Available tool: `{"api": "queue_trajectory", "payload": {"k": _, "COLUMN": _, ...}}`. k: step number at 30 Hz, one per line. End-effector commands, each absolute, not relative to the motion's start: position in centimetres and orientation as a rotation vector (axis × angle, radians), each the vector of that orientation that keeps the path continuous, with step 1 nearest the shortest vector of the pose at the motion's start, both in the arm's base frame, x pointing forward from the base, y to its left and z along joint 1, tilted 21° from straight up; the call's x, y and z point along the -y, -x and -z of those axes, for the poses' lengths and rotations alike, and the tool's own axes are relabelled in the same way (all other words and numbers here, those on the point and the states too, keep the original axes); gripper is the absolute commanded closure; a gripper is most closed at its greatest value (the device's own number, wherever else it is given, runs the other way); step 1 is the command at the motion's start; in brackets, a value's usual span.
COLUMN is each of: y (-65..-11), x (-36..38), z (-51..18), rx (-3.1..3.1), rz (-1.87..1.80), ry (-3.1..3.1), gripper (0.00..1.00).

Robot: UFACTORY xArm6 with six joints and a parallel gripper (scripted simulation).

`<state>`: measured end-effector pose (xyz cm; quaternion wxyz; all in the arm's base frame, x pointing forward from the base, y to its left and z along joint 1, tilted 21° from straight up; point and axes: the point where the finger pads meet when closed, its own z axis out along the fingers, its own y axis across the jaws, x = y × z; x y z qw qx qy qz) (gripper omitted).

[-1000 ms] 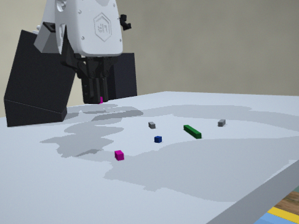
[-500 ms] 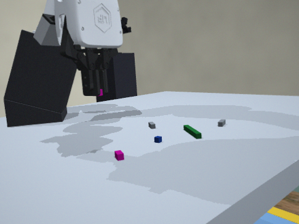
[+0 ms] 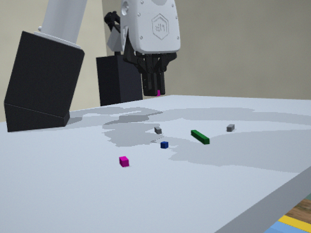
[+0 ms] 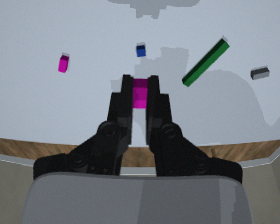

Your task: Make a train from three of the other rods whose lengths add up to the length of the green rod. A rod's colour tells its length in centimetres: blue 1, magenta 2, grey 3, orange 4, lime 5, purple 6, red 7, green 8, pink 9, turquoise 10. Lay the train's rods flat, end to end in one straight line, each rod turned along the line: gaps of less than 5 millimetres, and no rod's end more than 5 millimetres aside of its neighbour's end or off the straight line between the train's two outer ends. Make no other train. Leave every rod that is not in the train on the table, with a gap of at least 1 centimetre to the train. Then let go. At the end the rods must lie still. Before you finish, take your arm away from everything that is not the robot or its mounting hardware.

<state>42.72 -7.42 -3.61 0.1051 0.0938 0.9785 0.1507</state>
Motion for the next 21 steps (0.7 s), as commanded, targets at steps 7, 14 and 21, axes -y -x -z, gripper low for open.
{"api": "queue_trajectory", "payload": {"k": 7, "y": -42.2, "x": -1.1, "z": 1.2, "rx": -2.864, "rz": -0.456, "ry": -0.684, "gripper": 0.96}}
{"api": "queue_trajectory", "payload": {"k": 14, "y": -39.9, "x": -7.9, "z": -0.5, "rx": -2.796, "rz": -0.495, "ry": -1.012, "gripper": 0.96}}
{"api": "queue_trajectory", "payload": {"k": 21, "y": -38.1, "x": -11.2, "z": -1.3, "rx": -2.743, "rz": -0.518, "ry": -1.193, "gripper": 0.96}}
